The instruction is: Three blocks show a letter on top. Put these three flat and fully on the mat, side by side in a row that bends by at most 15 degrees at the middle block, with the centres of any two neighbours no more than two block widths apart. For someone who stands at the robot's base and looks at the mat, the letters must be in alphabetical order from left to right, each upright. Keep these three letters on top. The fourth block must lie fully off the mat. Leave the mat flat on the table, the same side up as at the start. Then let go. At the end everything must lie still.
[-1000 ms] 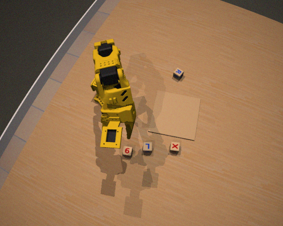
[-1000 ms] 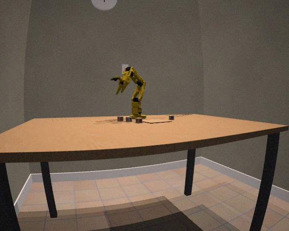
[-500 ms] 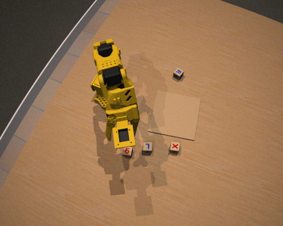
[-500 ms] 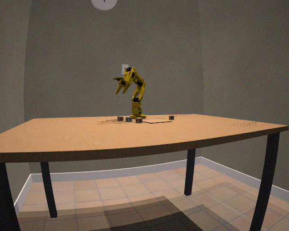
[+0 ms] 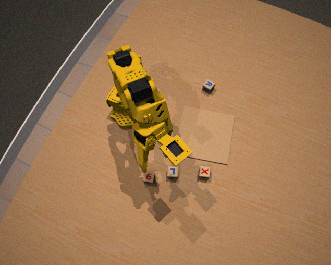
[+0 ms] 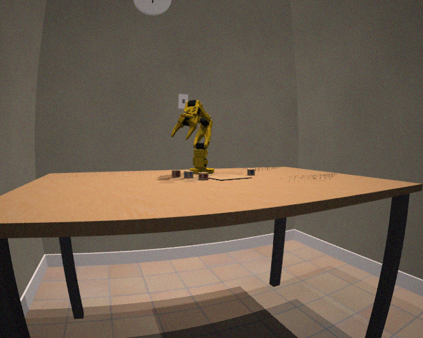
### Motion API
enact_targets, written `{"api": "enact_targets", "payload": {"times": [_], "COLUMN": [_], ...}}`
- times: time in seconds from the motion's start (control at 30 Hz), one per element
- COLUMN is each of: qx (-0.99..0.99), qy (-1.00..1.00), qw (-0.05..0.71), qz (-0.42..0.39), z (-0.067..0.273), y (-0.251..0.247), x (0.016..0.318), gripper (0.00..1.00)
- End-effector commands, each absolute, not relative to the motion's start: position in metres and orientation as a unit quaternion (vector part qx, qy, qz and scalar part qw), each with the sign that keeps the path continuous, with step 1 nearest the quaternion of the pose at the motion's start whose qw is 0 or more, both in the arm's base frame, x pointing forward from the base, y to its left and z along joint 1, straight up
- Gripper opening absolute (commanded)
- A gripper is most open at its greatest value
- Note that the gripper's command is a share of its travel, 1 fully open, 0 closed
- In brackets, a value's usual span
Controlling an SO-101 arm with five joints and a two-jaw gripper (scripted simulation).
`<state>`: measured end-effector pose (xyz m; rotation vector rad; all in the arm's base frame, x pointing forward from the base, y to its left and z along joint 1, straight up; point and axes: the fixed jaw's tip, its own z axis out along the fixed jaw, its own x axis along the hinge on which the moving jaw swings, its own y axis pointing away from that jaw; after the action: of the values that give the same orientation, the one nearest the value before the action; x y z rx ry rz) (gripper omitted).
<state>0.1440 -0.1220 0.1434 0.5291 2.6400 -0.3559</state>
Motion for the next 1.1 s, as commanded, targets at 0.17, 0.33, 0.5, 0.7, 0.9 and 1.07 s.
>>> {"api": "enact_targets", "payload": {"times": [0.17,0.33,0.5,0.7,0.9,1.07], "qx": [-0.012,-0.099,-0.136,-0.176,-0.183,-0.183], "qy": [0.962,0.957,0.952,0.946,0.944,0.945], "qw": [0.214,0.204,0.200,0.195,0.194,0.193], "qz": [-0.170,-0.181,-0.186,-0.191,-0.192,-0.190], "z": [0.146,0.143,0.142,0.141,0.140,0.140], "y": [-0.111,-0.106,-0.104,-0.102,-0.102,-0.102], "x": [0.154,0.157,0.158,0.160,0.160,0.160], "gripper": [0.32,0.32,0.32,0.32,0.32,0.32]}}
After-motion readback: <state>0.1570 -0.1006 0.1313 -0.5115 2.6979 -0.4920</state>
